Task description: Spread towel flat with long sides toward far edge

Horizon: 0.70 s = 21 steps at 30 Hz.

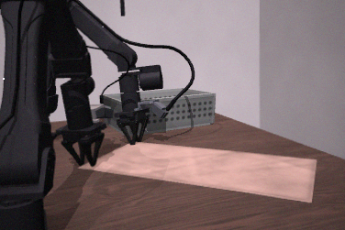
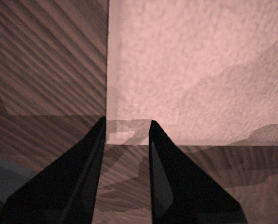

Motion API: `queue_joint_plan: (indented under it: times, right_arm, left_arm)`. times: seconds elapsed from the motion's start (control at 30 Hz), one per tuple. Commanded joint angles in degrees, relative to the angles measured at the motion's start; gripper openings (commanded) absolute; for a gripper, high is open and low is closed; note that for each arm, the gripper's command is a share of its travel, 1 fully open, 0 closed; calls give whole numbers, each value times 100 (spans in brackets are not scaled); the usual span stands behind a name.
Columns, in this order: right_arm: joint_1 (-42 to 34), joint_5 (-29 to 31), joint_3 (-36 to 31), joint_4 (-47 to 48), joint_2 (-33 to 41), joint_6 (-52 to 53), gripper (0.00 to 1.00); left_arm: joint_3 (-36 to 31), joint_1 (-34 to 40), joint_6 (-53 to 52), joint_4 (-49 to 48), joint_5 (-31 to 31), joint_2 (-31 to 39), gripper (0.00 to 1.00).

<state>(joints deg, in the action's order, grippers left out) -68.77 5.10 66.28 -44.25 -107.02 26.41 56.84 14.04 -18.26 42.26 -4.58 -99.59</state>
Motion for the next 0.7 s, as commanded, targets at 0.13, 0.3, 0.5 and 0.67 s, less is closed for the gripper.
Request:
queue_joint_plan:
  times: [0.13, 0.3, 0.5, 0.67]
  right_arm:
    - [87, 99, -187, 286, -11, -19, 34]
    - [138, 93, -178, 287, -81, -95, 15]
    - [203, -10, -184, 302, -54, -159, 5]
    - [271, 79, -157, 298, -99, -228, 0]
  left_arm:
    - [-152, -24, -57, -328, -59, -26, 27]
    - [-194, 130, 110, -365, -10, 79, 11]
    - [-195, 188, 168, -353, 52, 29, 2]
    - [-197, 216, 196, -353, -40, 50, 0]
